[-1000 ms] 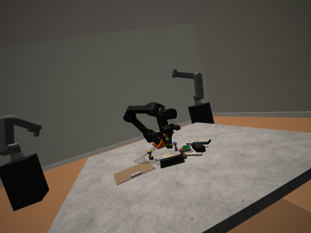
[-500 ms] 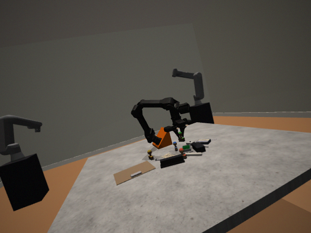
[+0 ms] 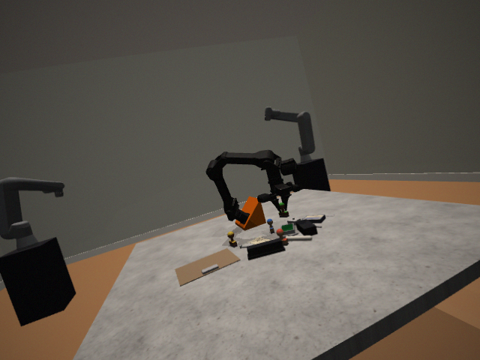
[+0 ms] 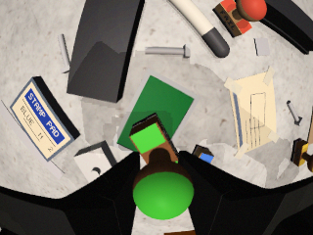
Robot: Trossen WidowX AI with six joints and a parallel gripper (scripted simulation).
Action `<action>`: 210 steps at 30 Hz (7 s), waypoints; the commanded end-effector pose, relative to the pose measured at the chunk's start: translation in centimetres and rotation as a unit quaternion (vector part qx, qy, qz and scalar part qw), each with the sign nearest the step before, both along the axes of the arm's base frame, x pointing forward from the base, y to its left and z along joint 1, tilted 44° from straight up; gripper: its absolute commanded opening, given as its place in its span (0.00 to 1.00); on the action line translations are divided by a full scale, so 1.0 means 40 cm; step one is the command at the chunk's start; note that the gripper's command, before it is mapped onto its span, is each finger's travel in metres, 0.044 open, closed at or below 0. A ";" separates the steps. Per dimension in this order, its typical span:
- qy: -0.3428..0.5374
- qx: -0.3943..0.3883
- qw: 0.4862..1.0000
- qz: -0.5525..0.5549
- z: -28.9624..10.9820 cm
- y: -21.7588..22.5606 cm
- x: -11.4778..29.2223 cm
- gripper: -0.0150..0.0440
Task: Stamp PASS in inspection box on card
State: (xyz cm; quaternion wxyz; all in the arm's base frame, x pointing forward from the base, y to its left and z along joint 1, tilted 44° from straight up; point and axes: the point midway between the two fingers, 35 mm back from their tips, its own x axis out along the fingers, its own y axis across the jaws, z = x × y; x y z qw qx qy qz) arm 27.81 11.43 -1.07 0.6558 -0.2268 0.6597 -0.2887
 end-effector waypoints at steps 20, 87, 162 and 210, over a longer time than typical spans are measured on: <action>-0.001 0.002 1.000 -0.002 -0.031 -0.023 -0.001 0.25; -0.005 0.001 1.000 -0.005 -0.097 -0.088 -0.007 0.25; -0.005 0.001 1.000 -0.005 -0.105 -0.095 -0.007 0.25; -0.004 0.002 1.000 -0.005 -0.038 -0.030 -0.002 0.25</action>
